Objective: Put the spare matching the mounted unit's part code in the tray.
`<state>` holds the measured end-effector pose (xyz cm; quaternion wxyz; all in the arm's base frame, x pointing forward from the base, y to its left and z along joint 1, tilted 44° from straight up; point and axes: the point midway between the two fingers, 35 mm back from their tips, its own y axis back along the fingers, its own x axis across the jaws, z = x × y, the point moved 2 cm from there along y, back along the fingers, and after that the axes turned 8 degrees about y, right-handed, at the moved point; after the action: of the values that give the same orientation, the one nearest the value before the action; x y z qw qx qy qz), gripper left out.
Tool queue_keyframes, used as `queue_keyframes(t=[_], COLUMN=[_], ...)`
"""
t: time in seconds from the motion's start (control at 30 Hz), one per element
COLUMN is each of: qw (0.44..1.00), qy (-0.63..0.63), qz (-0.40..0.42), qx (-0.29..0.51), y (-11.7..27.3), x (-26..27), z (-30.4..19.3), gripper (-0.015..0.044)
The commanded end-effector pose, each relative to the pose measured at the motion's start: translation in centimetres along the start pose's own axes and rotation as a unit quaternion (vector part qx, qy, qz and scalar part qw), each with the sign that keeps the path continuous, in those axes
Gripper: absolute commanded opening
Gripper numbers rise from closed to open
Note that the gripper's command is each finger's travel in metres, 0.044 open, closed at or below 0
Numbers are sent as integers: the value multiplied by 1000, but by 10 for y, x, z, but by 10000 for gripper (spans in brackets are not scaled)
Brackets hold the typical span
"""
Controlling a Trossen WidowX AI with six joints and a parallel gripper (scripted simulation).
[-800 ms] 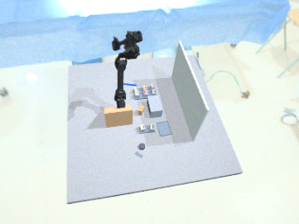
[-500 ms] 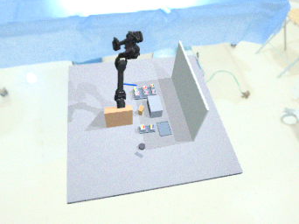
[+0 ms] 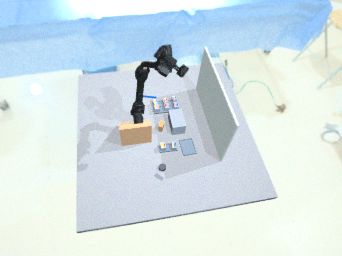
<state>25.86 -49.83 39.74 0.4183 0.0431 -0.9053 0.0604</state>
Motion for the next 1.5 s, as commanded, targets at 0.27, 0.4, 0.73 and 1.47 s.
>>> queue_keyframes(t=[0.27, 0.4, 0.73, 1.47], qw=[835, 713, 341, -145], qy=[435, 541, 645, 327], qz=[-300, -370, -439, -254], qx=[153, 248, 525, 898], y=[65, 106, 236, 464], x=[-178, -228, -310, -306], z=[-19, -19, -5, 21], gripper=[440, 440, 440, 440])
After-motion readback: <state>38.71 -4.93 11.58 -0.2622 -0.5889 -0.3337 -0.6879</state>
